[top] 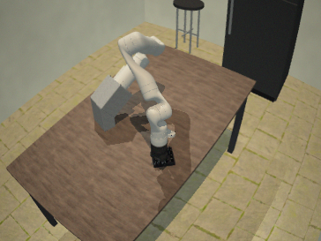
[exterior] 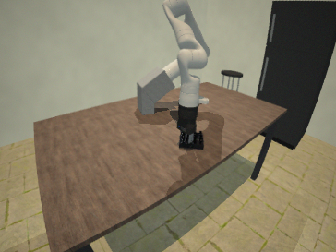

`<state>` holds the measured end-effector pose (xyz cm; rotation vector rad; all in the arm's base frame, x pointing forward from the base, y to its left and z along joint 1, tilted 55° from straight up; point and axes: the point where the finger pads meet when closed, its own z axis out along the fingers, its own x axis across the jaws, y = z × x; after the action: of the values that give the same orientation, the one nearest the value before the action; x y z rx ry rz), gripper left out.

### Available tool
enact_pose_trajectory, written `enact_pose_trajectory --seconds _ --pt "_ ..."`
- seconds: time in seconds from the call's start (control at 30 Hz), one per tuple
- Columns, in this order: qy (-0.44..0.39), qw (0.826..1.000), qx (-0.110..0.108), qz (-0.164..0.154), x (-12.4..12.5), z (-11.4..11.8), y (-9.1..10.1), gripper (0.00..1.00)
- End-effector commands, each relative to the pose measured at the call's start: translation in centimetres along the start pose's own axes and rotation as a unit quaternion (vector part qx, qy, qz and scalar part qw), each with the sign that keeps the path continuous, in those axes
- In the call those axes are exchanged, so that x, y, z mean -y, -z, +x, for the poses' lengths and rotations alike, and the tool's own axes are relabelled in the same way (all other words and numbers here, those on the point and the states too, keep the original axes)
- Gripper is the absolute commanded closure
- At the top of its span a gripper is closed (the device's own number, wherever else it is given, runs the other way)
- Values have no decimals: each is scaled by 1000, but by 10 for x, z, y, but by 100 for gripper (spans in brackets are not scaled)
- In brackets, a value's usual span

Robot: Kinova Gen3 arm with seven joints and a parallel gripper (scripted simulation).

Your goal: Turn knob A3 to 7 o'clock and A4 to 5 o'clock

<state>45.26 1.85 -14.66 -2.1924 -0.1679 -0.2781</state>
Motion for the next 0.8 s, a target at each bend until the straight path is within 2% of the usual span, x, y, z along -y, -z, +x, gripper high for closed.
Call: enact_pose_trajectory --seconds 0.0,0.77 --pt "17 1000 -2 1 0 1 0 70" --pt "182 983 -2 1 0 1 0 70"
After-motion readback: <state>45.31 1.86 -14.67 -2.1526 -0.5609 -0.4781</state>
